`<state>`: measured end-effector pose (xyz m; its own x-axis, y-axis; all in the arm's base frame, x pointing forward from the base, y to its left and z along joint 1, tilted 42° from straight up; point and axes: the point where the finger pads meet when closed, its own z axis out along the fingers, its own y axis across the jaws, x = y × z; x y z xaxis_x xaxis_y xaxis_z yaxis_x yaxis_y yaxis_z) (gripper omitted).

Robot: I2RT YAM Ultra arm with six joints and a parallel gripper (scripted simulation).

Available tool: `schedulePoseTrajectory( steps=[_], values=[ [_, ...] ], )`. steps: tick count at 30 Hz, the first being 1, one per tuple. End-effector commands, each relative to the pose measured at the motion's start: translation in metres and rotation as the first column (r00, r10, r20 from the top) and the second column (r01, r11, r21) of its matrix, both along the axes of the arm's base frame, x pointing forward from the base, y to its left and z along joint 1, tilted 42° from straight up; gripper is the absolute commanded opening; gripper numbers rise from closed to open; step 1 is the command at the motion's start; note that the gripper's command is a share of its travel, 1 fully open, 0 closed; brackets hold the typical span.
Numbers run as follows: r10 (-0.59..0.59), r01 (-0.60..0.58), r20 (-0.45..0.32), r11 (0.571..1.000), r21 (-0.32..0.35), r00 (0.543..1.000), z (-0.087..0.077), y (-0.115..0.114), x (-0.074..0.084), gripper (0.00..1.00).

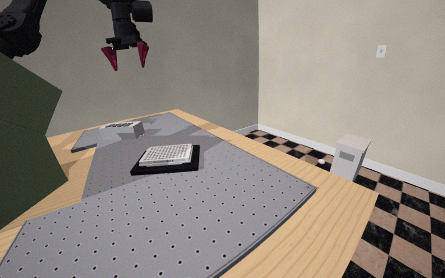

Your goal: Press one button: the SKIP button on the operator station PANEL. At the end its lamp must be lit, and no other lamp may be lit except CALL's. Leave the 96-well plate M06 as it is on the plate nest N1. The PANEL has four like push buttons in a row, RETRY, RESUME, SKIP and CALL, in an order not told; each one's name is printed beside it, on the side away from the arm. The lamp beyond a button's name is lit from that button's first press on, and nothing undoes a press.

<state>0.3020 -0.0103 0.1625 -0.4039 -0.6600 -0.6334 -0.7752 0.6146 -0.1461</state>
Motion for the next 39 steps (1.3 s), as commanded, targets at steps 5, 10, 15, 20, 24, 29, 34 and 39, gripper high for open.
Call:
schedulePoseTrajectory(
  steps=[5, 10, 15, 20, 24, 29, 34, 39],
  values=[
    [-0.002, 0.002, 0.008, 1.000, -0.003, 1.000, 0.002, -0.001, 0.000, 1.00],
    [-0.002, 0.002, 0.008, 1.000, -0.003, 1.000, 0.002, -0.001, 0.000, 1.00],
    [-0.002, 0.002, 0.008, 1.000, -0.003, 1.000, 0.002, -0.001, 0.000, 1.00],
    [-0.027, 0.027, -0.010, 1.000, -0.002, 1.000, -0.009, 0.014, 0.000, 0.00],
    [-0.042, 0.042, -0.021, 0.999, 0.005, 0.999, -0.021, 0.029, 0.003, 0.00],
    [-0.057, 0.057, -0.031, 0.998, 0.014, 0.998, -0.036, 0.048, 0.004, 0.00],
    [-0.073, 0.074, -0.039, 0.997, 0.024, 0.997, -0.045, 0.060, 0.003, 0.00],
    [-0.105, 0.108, -0.051, 0.993, 0.051, 0.993, -0.059, 0.081, 0.000, 0.00]
  ],
)
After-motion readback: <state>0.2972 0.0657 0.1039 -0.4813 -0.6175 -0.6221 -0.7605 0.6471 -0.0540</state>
